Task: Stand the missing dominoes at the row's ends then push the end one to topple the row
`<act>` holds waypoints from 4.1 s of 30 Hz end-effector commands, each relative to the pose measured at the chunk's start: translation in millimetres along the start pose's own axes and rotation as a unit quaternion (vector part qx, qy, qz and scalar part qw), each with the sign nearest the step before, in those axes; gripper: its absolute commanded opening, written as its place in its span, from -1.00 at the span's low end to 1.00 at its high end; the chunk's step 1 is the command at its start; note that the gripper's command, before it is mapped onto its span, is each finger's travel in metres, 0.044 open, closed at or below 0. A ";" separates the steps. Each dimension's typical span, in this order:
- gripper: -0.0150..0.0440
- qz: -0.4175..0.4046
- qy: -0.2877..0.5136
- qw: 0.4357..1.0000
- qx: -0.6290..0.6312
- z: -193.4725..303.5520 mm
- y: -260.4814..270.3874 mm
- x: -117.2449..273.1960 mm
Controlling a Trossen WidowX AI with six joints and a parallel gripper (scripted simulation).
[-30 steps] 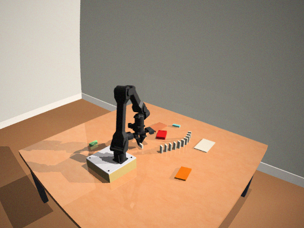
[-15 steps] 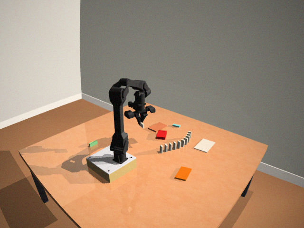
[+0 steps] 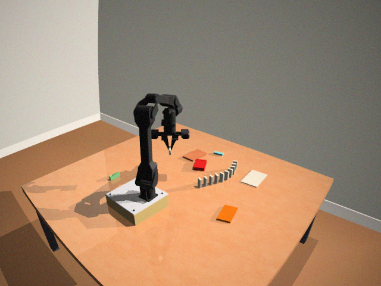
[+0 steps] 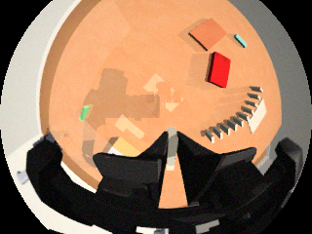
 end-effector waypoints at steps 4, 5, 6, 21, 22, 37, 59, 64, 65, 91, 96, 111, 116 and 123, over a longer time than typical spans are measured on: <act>-0.40 -0.003 0.003 0.904 -0.427 -19.5 30.3 0.6; -0.40 -0.003 0.003 0.895 -0.447 -20.3 31.7 0.6; -0.40 -0.003 0.003 0.884 -0.467 -21.0 33.2 0.6; -0.40 -0.003 0.004 0.833 -0.554 -23.7 38.4 0.7; -0.40 -0.003 0.004 0.833 -0.554 -23.7 38.4 0.7; -0.40 0.059 -0.014 0.825 -0.563 -23.2 49.4 -15.1; -0.40 0.303 -0.235 0.745 -0.546 -3.7 104.7 -80.9; -0.40 0.329 -0.307 0.721 -0.527 4.0 116.5 -91.9; -0.40 0.333 -0.322 0.716 -0.523 5.7 118.9 -93.9; -0.40 0.308 -0.590 0.621 -0.414 42.3 157.9 -121.8; -0.40 0.308 -0.590 0.621 -0.414 42.3 157.9 -121.8; -0.40 0.308 -0.590 0.622 -0.413 38.3 158.7 -145.9; -0.40 0.309 -0.589 0.622 -0.413 36.1 158.5 -167.6; -0.40 0.310 -0.588 0.622 -0.413 35.6 156.7 -197.4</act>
Point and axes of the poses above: the point midway between the two fingers, 35 mm back from their tips, its own x axis back along the fingers, its own y axis across the jaws, z = x × y, the point moved 10 cm from there along x, back along the fingers, and after that the axes turned 6 degrees about -x, right-handed, at the moved point
